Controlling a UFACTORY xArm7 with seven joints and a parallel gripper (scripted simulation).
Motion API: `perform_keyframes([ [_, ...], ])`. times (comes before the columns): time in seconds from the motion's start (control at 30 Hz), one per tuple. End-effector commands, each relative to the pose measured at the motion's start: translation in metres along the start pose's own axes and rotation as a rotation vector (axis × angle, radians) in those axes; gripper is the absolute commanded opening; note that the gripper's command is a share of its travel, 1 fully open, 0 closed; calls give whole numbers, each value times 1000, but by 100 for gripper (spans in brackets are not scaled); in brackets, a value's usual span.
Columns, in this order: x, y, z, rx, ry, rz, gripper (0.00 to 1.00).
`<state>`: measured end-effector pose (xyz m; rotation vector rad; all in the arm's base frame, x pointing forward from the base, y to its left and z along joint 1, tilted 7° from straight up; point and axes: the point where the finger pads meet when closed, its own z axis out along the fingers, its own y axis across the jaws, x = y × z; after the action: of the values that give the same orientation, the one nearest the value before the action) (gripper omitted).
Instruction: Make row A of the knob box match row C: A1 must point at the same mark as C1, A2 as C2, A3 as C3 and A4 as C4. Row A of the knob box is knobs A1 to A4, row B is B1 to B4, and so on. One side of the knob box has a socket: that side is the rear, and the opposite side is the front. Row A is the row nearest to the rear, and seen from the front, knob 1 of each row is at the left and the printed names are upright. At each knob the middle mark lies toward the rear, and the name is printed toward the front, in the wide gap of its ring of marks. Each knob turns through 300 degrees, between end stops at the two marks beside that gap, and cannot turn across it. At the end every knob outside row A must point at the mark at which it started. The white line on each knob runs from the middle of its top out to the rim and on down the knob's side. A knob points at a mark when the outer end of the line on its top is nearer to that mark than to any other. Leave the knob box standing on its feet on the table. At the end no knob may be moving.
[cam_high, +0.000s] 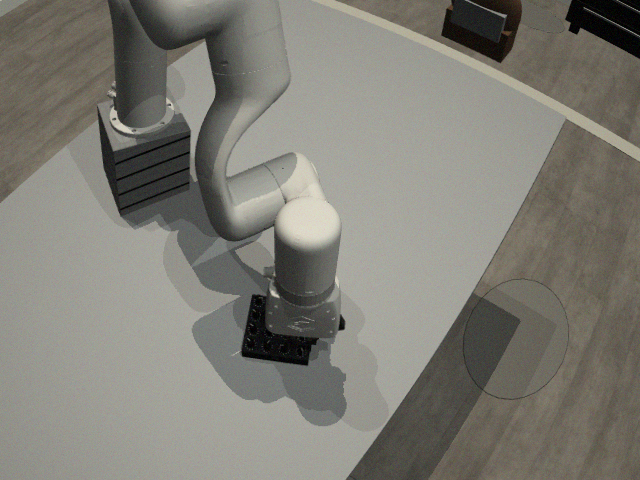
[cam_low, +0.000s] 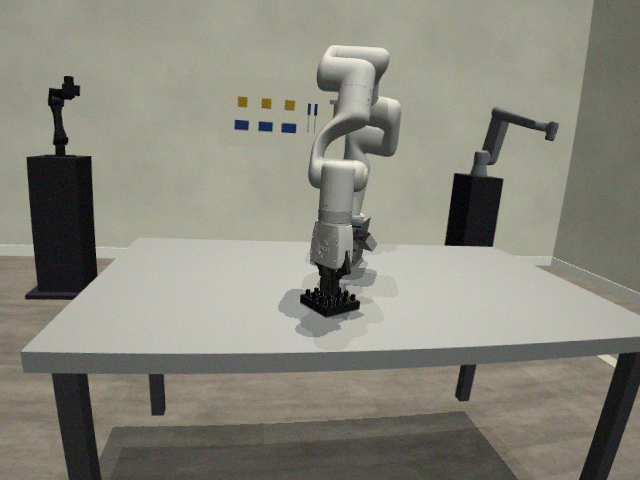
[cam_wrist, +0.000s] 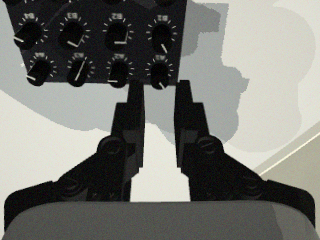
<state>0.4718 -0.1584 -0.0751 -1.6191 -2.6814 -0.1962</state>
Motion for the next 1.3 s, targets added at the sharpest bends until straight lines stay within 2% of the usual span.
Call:
perform_keyframes([
  [0.0,-2,1,3,-2,-3,0,19],
  [0.5,-2,1,12,-2,-3,0,19],
  [1.27,-2,1,13,-2,-3,0,19],
])
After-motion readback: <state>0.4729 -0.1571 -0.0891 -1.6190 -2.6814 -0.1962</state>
